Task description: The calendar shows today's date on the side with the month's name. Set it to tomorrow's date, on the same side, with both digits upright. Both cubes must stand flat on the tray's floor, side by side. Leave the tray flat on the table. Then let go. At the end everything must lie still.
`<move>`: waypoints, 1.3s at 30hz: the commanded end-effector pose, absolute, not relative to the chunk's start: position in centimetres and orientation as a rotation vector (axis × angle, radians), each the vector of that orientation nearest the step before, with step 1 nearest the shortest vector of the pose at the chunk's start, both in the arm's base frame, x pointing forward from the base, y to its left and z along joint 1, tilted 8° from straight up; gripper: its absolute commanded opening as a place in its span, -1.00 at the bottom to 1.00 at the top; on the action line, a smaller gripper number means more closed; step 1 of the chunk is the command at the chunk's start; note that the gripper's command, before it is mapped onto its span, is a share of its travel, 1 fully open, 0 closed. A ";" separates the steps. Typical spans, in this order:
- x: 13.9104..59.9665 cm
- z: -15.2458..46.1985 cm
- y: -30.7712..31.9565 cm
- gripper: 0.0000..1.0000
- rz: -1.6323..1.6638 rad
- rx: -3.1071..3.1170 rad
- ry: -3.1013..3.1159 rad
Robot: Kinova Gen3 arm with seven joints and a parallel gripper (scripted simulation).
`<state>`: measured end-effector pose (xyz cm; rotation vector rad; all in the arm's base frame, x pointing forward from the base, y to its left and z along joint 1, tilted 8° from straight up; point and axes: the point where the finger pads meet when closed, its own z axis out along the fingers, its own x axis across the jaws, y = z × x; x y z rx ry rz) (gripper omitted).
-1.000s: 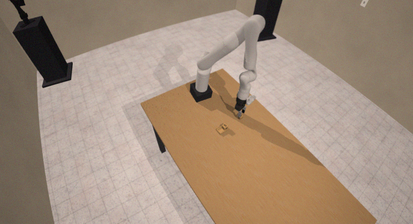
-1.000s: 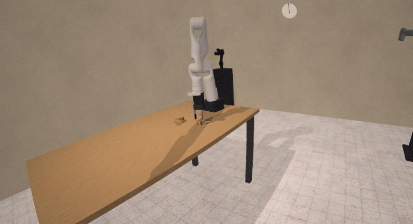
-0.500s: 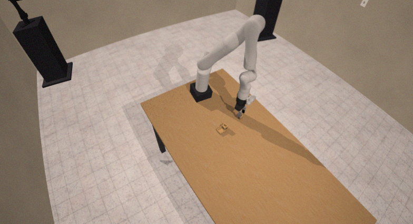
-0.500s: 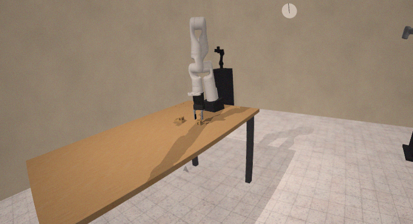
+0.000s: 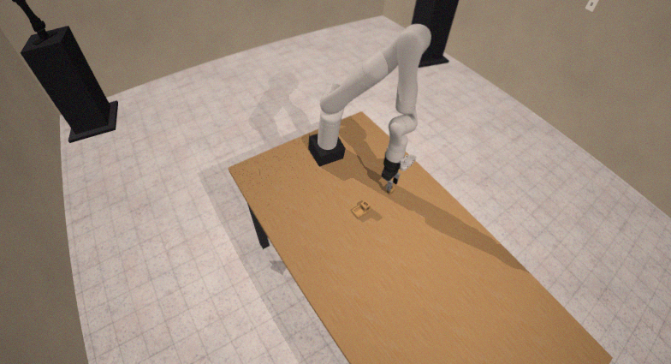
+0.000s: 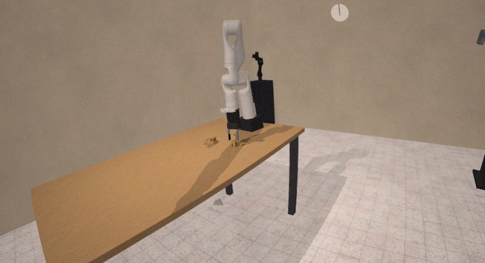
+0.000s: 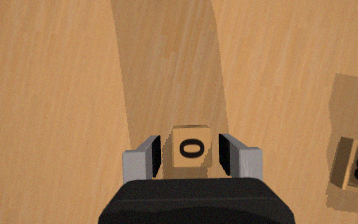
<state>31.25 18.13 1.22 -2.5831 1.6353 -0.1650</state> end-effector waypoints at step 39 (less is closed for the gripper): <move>31.2 1.2 17.7 0.80 -0.167 -2.587 1.637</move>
